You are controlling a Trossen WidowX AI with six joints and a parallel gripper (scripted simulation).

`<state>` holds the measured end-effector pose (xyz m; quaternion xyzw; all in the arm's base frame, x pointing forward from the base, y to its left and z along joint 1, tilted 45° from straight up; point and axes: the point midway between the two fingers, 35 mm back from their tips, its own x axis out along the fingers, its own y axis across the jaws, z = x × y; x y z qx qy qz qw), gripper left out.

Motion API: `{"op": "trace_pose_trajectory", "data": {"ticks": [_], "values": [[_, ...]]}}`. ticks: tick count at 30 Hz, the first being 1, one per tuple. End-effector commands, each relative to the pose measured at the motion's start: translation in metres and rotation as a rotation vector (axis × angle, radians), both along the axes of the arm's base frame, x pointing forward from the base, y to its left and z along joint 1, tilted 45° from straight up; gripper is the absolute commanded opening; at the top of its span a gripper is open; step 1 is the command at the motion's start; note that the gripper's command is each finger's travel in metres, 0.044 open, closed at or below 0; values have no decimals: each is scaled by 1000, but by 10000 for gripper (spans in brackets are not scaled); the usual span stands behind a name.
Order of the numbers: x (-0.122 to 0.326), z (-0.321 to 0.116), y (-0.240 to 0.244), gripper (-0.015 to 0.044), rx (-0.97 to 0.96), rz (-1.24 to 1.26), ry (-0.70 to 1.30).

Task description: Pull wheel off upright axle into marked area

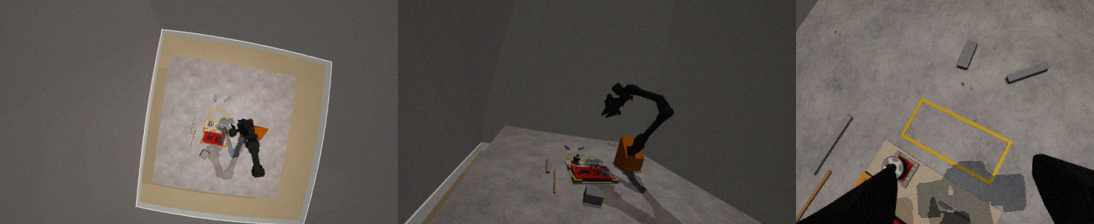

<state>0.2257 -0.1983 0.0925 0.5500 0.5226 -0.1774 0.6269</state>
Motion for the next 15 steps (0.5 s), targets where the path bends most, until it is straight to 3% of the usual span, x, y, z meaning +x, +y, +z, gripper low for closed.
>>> {"op": "trace_pose_trajectory", "data": {"ticks": [1, 15], "values": [[25, -11, 17, 300, 18, 147, -25], [118, -65, 113, 300, 74, 803, -174]]}}
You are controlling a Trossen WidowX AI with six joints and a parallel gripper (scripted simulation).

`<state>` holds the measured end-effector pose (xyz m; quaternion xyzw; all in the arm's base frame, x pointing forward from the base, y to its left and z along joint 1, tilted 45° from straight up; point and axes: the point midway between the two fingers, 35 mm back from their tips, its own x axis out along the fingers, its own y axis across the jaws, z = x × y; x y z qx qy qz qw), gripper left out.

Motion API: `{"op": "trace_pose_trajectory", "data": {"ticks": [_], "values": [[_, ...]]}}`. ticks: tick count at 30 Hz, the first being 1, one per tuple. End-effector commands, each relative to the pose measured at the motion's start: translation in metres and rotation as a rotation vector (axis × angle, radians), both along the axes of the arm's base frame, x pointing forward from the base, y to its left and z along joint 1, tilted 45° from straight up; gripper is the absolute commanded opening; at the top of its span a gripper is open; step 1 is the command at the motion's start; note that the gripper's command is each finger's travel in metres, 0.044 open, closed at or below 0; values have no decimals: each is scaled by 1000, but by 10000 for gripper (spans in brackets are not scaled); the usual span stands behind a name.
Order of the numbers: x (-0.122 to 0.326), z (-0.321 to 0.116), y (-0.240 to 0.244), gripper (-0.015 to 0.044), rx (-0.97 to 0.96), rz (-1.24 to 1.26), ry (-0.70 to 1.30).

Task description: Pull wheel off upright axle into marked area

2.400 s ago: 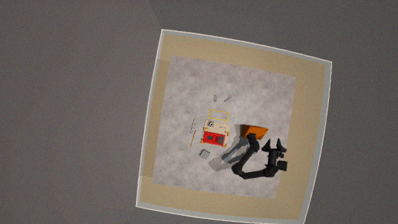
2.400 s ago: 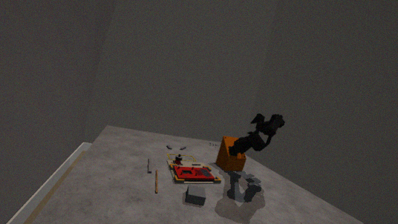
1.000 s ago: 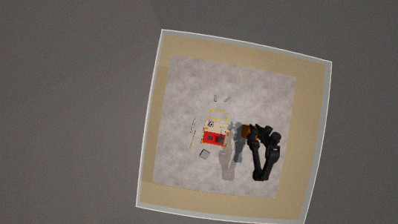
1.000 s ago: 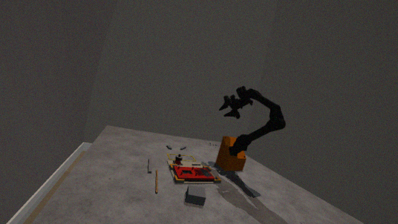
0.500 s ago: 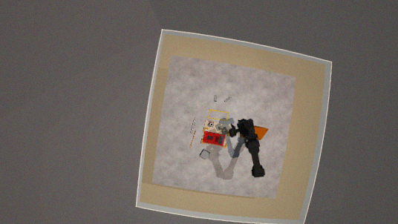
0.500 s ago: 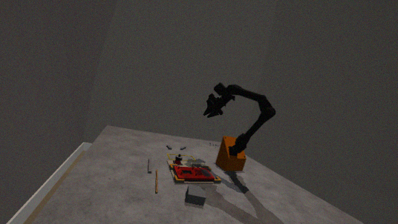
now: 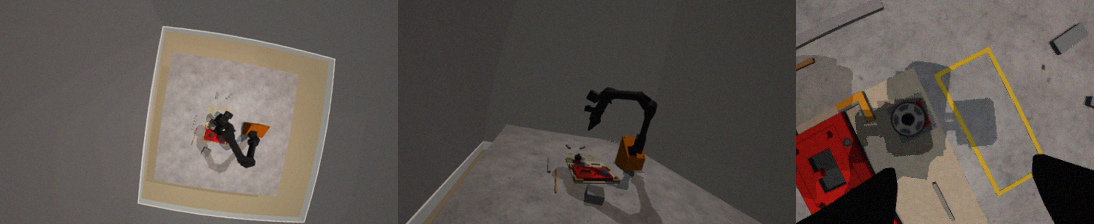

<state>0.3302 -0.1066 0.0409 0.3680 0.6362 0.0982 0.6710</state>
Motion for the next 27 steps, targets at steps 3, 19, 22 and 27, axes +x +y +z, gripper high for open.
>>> {"op": "trace_pose_trajectory", "data": {"ticks": [3, 19, 22, 27], "values": [[27, -28, 50, 300, 44, 253, -57], [34, -56, 99, 300, 85, 457, -105], [34, -68, 110, 300, 84, 457, -105], [32, -93, 135, 300, 86, 457, -106]]}}
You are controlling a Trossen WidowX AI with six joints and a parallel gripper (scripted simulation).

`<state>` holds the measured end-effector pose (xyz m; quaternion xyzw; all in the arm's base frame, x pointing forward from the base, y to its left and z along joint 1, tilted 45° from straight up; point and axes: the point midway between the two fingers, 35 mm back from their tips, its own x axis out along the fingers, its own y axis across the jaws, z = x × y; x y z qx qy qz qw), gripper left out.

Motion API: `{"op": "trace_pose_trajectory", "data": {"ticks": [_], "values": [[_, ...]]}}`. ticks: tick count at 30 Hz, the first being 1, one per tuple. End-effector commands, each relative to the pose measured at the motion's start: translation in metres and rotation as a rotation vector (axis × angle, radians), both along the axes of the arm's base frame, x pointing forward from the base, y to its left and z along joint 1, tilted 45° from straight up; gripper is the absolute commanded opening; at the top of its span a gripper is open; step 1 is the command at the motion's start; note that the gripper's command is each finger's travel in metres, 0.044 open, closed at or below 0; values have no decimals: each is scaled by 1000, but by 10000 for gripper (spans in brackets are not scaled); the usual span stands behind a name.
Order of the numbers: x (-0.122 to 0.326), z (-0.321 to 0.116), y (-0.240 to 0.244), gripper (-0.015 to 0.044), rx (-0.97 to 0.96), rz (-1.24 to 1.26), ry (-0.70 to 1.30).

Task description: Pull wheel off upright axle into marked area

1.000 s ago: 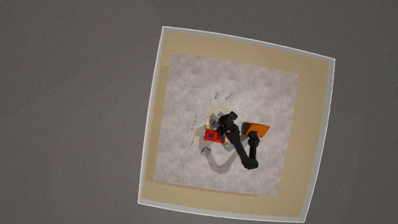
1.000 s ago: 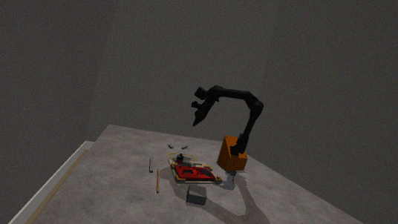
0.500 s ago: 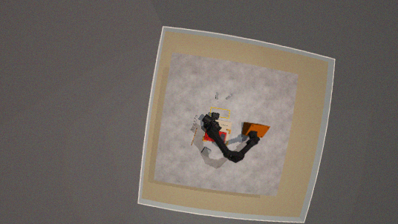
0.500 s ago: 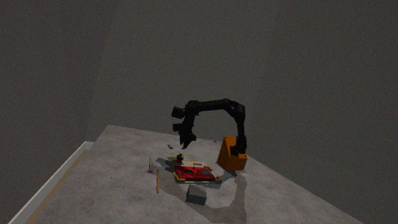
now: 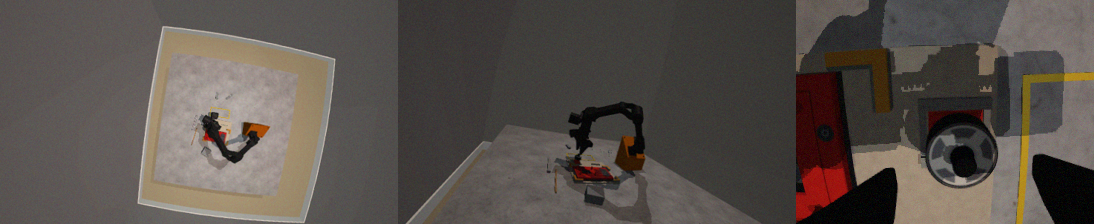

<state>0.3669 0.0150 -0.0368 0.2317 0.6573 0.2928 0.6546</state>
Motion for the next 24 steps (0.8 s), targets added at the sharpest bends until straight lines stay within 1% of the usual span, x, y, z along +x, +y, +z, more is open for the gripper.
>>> {"op": "trace_pose_trajectory", "data": {"ticks": [1, 6, 9, 18, 24], "values": [[-5, -20, 18, 300, 9, 1, 19], [-6, -28, 25, 300, 11, 1, 19], [-7, -24, 24, 221, 6, 11, 18], [-7, -24, 24, 161, 6, 11, 18], [-6, -23, 23, 4, 6, 11, 18]]}}
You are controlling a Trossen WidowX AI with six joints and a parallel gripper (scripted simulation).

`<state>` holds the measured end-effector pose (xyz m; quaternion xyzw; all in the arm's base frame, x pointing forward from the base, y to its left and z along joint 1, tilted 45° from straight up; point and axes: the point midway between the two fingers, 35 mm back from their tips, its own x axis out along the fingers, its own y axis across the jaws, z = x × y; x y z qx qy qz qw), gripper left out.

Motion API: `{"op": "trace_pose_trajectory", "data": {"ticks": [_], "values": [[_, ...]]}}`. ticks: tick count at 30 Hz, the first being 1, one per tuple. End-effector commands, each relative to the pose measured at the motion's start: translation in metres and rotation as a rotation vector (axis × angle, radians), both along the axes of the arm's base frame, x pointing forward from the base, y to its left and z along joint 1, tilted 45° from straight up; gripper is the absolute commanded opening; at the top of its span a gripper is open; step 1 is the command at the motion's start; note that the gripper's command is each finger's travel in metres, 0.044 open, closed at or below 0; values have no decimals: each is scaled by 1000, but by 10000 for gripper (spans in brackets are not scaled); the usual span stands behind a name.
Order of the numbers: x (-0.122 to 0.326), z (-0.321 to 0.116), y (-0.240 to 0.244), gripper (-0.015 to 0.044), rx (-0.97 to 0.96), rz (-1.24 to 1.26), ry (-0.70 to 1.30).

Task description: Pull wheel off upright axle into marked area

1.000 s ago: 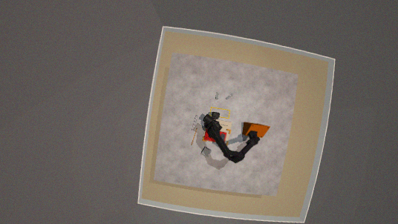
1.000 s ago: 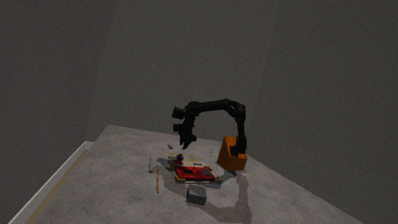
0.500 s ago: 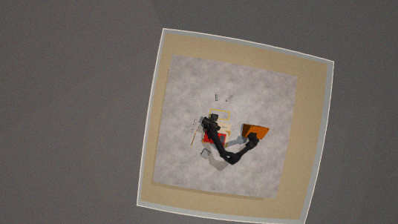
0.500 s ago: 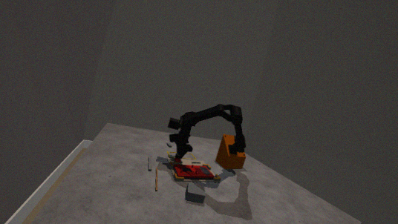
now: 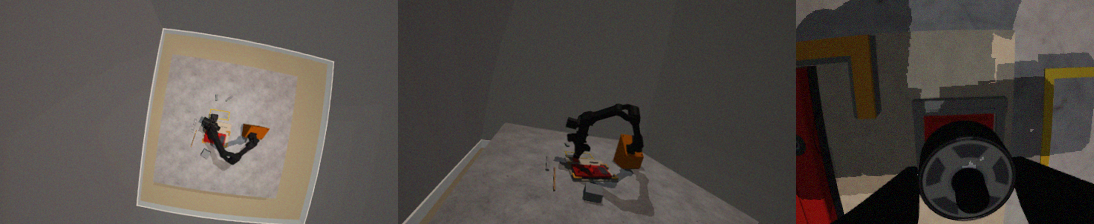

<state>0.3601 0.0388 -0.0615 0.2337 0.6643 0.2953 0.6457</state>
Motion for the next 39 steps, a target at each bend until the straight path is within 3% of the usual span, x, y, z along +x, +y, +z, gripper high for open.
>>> {"op": "trace_pose_trajectory", "data": {"ticks": [1, 39], "values": [[0, 1, -1, 0, 0, 2, -3], [1, 10, -10, 0, 1, -2, -3]]}}
